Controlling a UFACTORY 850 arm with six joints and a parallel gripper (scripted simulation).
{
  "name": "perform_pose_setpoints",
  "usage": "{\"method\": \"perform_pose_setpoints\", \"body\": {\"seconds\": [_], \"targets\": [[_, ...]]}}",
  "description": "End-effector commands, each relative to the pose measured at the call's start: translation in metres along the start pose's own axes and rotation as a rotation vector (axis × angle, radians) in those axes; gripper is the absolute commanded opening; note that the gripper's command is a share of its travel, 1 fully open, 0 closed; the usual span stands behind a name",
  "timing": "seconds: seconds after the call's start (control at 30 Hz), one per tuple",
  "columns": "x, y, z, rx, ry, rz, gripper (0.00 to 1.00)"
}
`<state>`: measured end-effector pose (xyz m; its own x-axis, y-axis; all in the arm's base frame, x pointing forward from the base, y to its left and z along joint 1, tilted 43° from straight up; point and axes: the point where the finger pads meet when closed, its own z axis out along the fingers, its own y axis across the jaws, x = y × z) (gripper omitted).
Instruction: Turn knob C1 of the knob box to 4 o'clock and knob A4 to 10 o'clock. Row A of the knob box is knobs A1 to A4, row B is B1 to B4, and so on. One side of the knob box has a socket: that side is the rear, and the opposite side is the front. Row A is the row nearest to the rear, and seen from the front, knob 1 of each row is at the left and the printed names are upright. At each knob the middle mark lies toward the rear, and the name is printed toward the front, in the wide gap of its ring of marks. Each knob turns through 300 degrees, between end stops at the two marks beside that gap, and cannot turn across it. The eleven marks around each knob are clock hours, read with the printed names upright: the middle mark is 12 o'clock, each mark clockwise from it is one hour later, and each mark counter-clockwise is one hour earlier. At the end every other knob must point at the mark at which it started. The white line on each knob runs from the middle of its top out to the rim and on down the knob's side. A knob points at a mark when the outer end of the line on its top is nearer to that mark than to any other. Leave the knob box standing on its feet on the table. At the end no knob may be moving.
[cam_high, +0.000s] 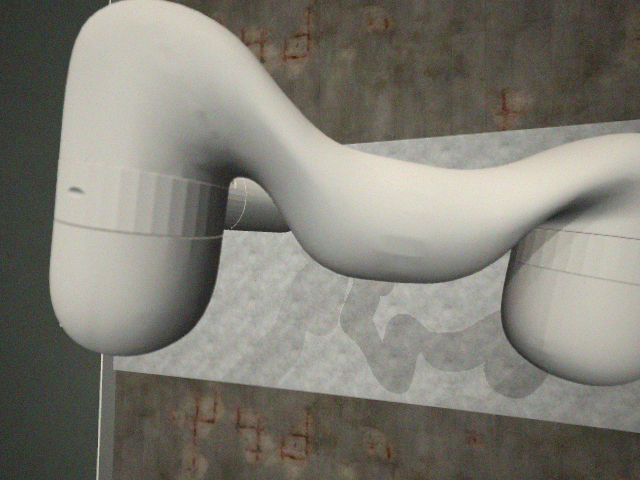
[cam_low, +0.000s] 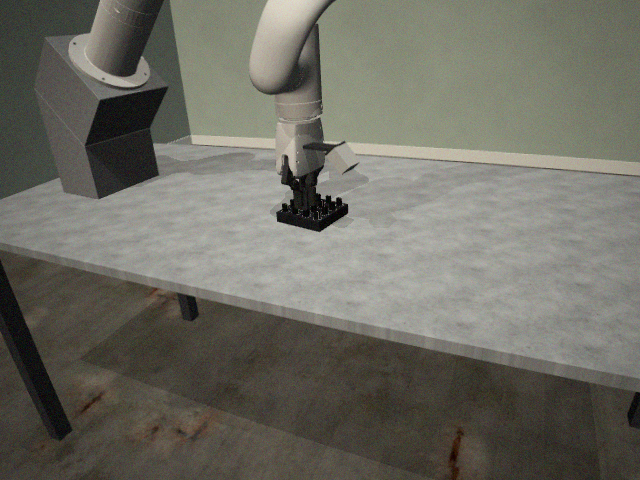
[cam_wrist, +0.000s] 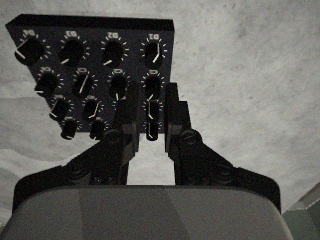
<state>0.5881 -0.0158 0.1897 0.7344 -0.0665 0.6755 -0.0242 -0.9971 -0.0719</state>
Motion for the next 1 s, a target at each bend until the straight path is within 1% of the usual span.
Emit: {"method": "perform_pose_setpoints", "body": {"seconds": [0.0, 0.7, 0.97], "targets": [[0.0004, 0.0000, -0.0002, 0.000, 0.001, 0.000, 0.19], [0.0005, 0.0000, 0.0009, 0.000, 0.001, 0.000, 0.19], [0.0005, 0.0000, 0.0059, 0.000, 0.001, 0.000, 0.19]]}}
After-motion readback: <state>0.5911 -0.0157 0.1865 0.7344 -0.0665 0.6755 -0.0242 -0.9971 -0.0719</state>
